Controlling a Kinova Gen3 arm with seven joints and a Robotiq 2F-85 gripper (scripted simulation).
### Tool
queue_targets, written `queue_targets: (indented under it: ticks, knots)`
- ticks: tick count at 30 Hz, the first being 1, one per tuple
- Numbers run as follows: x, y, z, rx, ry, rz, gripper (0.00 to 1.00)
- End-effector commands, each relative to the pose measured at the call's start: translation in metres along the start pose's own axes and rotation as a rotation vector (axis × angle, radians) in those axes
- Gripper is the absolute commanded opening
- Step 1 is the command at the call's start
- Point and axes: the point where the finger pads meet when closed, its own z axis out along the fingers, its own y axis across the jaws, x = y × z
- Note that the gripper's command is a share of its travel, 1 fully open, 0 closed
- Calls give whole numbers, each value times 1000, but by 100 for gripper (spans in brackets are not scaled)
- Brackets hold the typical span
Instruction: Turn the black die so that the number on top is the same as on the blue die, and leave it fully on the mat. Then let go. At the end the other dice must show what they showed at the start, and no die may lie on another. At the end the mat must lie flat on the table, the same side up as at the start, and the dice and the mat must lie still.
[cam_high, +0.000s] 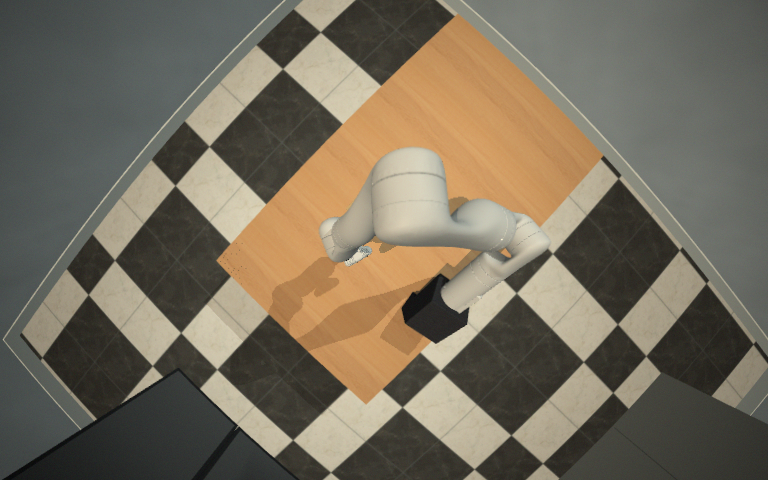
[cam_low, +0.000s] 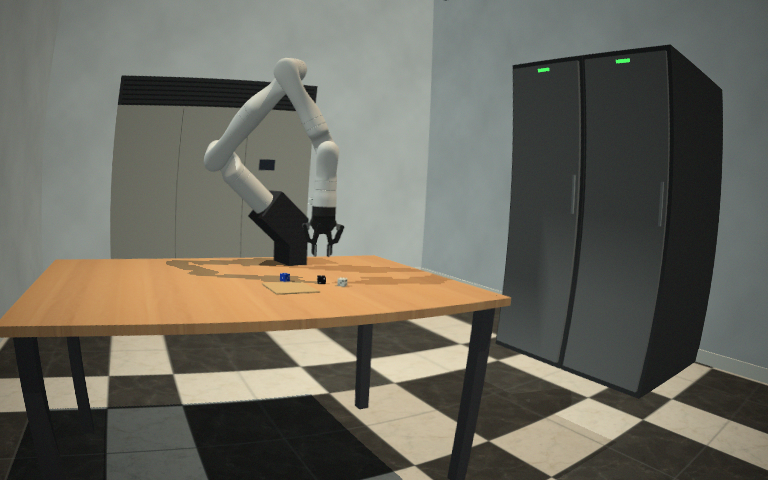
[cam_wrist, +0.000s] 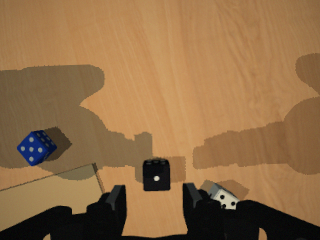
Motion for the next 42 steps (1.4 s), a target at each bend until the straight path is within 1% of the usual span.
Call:
queue_targets:
  ticks: [1,24,35,42]
  knots:
    - [0,1,-1,-2,-1,0,41]
    - [0,1,2,-1,-3,1,41]
    - [-1,1,10,-1,-4,2,41]
    - [-1,1,21,-1,-4,2,41]
